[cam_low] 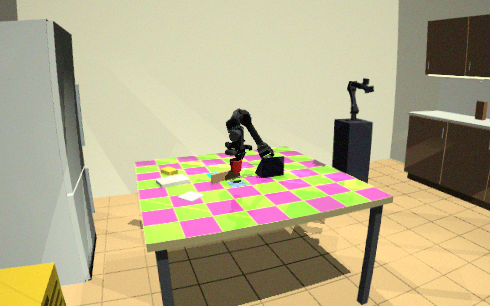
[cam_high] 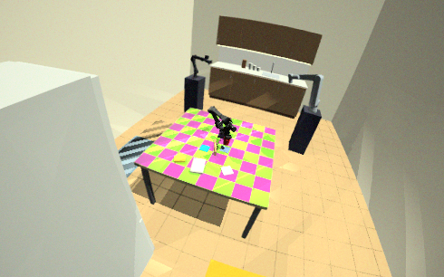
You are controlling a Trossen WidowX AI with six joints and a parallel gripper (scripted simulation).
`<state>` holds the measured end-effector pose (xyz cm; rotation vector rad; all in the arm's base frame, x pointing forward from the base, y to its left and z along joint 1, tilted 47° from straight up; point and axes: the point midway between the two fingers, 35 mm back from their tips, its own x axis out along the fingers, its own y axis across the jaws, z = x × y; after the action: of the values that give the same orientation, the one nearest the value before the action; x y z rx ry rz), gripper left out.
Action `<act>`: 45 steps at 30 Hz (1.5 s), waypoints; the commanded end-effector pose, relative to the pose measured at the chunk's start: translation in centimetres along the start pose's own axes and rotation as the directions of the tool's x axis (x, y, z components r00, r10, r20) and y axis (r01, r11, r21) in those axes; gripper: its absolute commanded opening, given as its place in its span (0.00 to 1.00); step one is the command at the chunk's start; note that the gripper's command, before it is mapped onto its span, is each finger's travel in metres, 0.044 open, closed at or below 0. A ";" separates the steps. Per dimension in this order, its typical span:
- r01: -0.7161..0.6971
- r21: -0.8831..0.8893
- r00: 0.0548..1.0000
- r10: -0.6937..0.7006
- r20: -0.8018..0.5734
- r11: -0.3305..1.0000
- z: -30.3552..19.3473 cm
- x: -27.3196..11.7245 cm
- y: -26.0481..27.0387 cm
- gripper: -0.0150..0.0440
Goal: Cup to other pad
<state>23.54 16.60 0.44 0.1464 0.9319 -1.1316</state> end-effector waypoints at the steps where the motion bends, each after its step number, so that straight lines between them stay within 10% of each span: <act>1: -0.001 0.000 1.000 0.001 0.000 1.000 0.0 0.0 0.0 0.25; 45: 0.009 0.003 1.000 -0.009 0.001 1.000 12.3 -0.5 -2.3 0.25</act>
<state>28.01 10.01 8.57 0.1470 0.9327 -1.1387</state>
